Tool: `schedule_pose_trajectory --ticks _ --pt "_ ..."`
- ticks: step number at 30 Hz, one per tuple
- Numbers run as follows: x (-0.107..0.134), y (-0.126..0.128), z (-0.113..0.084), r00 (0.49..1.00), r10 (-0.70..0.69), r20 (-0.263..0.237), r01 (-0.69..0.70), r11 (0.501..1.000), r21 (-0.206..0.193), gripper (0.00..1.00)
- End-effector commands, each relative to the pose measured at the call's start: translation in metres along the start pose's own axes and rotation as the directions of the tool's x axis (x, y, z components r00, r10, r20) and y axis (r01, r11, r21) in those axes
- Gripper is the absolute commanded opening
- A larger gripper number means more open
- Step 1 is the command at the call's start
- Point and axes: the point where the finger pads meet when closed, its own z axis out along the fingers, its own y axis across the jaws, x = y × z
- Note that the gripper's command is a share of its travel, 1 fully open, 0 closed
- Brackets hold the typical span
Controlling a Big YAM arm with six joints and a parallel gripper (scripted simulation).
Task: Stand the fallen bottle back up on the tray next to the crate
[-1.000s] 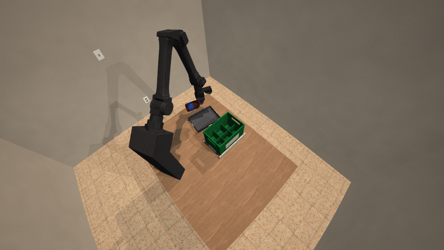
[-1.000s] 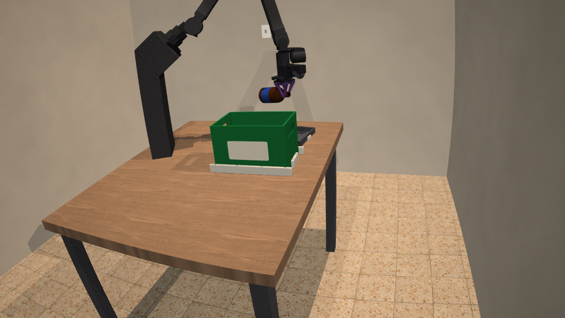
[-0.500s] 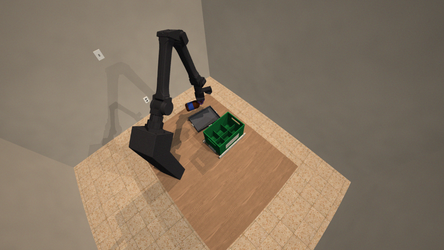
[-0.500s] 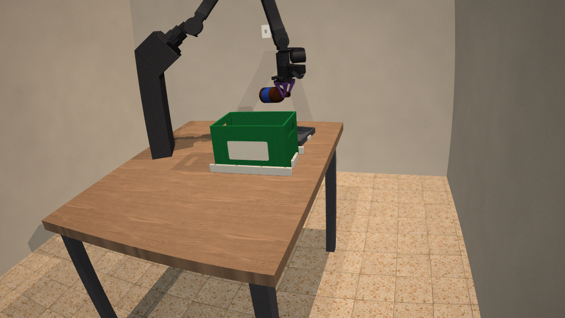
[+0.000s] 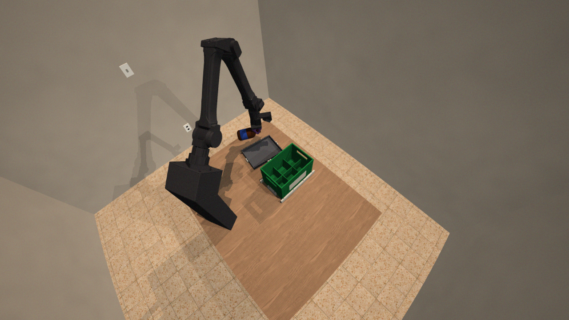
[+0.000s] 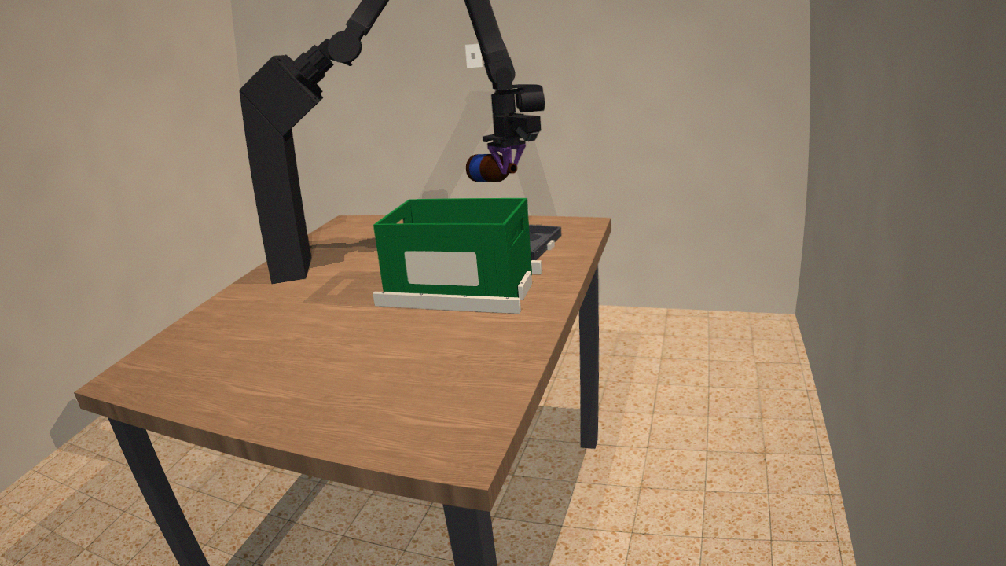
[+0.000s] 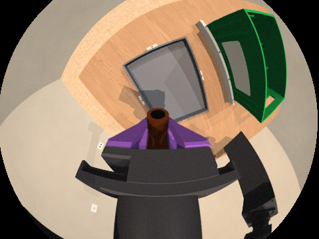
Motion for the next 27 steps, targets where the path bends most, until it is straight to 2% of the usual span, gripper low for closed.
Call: schedule_pose_trajectory --ticks 1,27 --pt "-0.0033 0.001 -0.0144 0.997 0.072 0.009 -0.072 0.997 -0.011 0.0" --pt "-0.0032 0.001 -0.0144 0.997 0.083 0.008 -0.082 0.997 -0.011 0.0"
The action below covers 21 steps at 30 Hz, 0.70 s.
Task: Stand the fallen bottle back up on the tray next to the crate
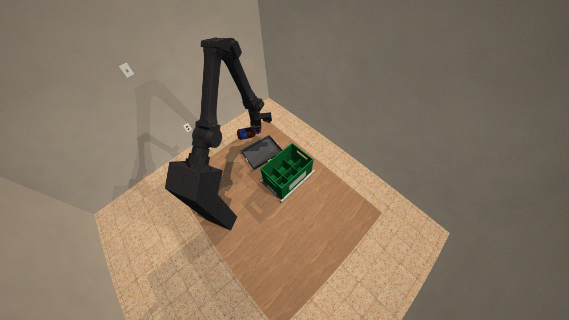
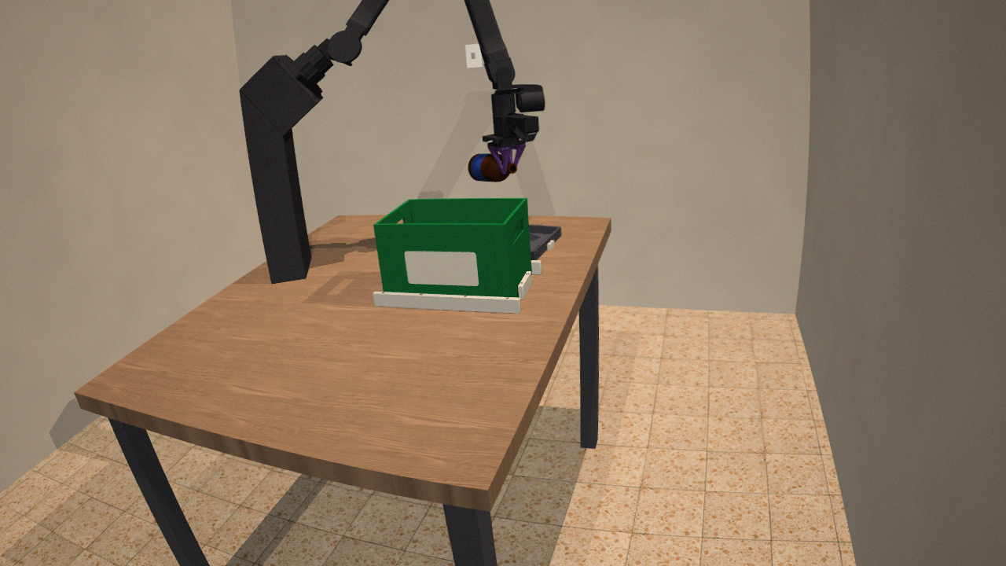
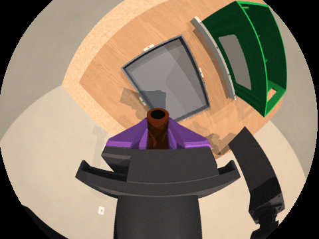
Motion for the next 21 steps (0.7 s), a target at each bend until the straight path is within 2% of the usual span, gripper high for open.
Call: schedule_pose_trajectory --ticks 1,21 --pt "-0.0031 0.0013 -0.0144 1.0 0.012 0.008 -0.012 1.0 -0.011 0.0" --pt "-0.0022 0.0028 -0.0143 1.0 0.012 0.011 -0.011 1.0 -0.015 0.0"
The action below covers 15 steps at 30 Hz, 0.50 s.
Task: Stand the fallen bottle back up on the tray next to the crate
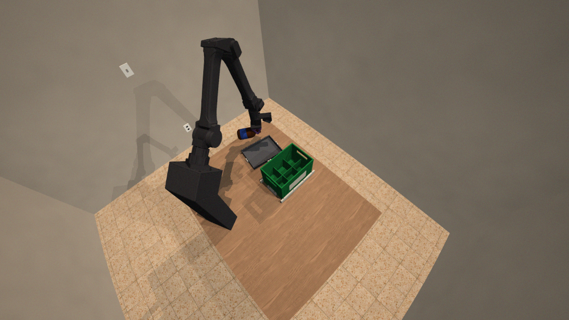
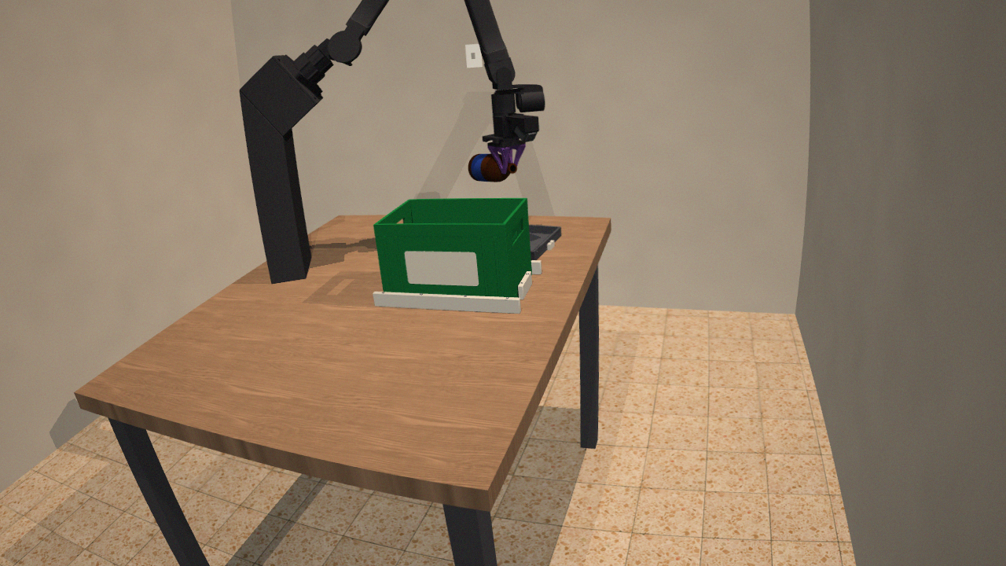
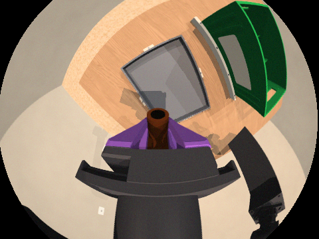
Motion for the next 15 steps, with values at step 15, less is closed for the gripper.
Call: schedule_pose_trajectory --ticks 15 --pt "0.0015 0.01 -0.0139 0.998 0.007 0.063 -0.004 0.999 -0.037 0.0"
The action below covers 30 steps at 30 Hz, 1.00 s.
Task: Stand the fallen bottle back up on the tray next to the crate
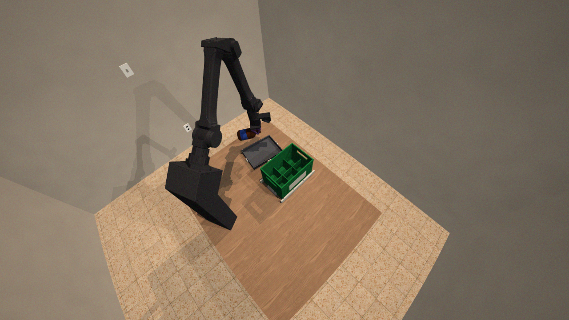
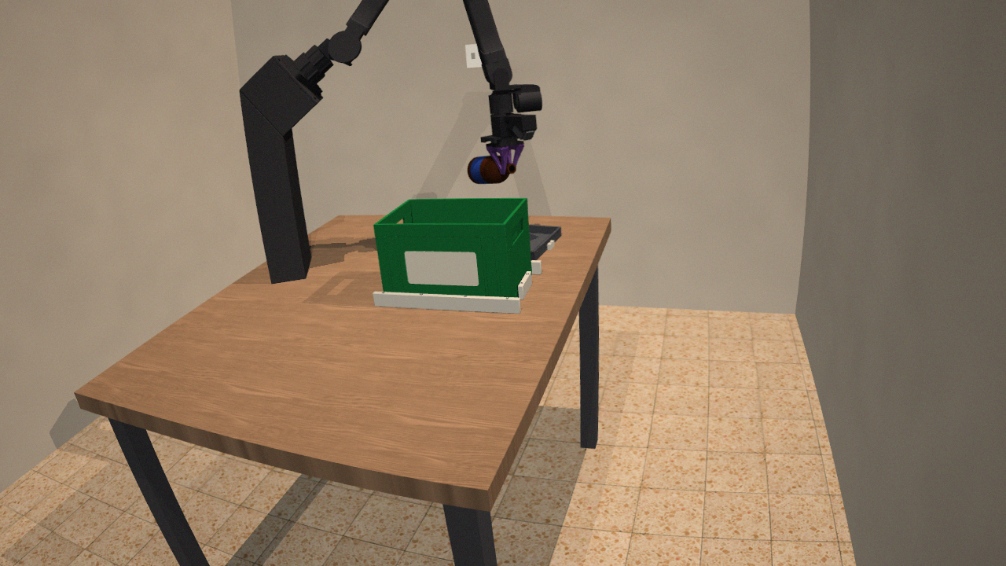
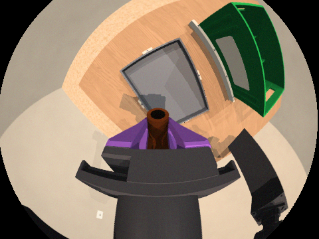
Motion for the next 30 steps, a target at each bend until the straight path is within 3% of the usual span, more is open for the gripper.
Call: schedule_pose_trajectory --ticks 1,20,30 --pt "0.0003 0.0125 -0.0152 1.0 0.009 0.022 -0.008 0.999 -0.044 0.0" --pt "-0.0011 0.0116 -0.0165 0.992 0.019 0.125 -0.013 0.999 -0.046 0.0" --pt "-0.0008 0.0098 -0.0165 0.991 0.016 0.131 -0.011 0.999 -0.04 0.0"
